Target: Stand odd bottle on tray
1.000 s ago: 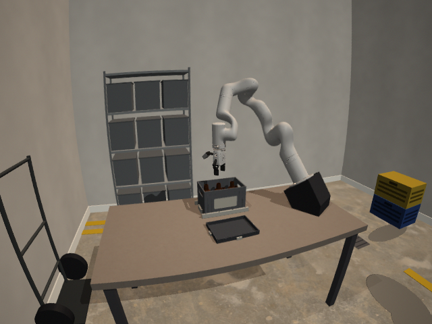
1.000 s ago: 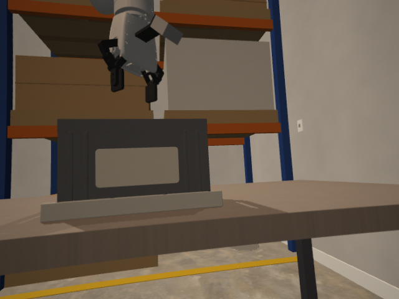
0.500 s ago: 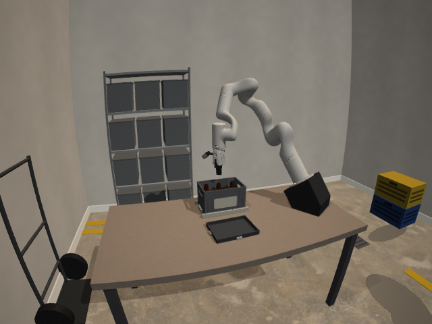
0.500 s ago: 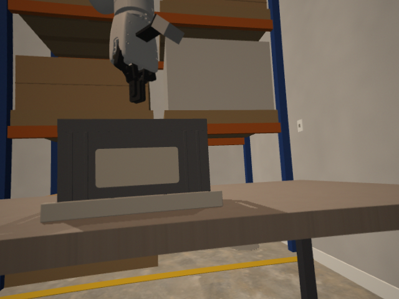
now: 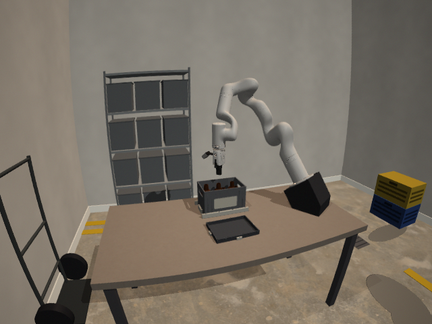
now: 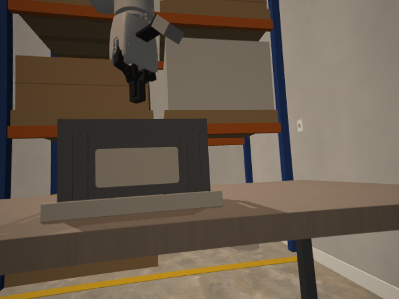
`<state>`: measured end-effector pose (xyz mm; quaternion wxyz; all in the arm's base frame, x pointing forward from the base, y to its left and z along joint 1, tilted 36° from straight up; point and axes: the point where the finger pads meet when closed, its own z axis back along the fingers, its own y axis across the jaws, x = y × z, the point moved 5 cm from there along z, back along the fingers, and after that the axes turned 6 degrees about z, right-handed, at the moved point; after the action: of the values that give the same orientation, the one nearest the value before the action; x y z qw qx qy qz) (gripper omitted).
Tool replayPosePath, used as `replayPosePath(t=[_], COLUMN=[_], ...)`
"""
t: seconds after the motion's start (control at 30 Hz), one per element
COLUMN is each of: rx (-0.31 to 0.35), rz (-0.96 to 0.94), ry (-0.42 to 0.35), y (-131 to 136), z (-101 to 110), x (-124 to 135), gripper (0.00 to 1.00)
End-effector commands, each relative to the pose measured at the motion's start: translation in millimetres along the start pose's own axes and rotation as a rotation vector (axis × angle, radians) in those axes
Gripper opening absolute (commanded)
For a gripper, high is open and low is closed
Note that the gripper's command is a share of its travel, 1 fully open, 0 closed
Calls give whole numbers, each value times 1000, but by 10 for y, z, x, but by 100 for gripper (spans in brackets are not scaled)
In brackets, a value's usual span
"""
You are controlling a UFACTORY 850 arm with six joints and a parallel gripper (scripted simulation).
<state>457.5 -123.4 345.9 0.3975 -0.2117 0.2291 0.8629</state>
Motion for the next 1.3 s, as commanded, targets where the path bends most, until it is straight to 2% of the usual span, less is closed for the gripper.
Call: replayPosePath(t=[0.0, 0.5, 0.53, 1.27], rx=[-1, -1, -1, -1], rz=[-1, -1, -1, -1], ry=[1, 1, 1, 1], y=[-3, -43, -43, -43], z=[5, 2, 2, 2], x=[-5, -8, -8, -8], gripper=[0, 0, 65, 65])
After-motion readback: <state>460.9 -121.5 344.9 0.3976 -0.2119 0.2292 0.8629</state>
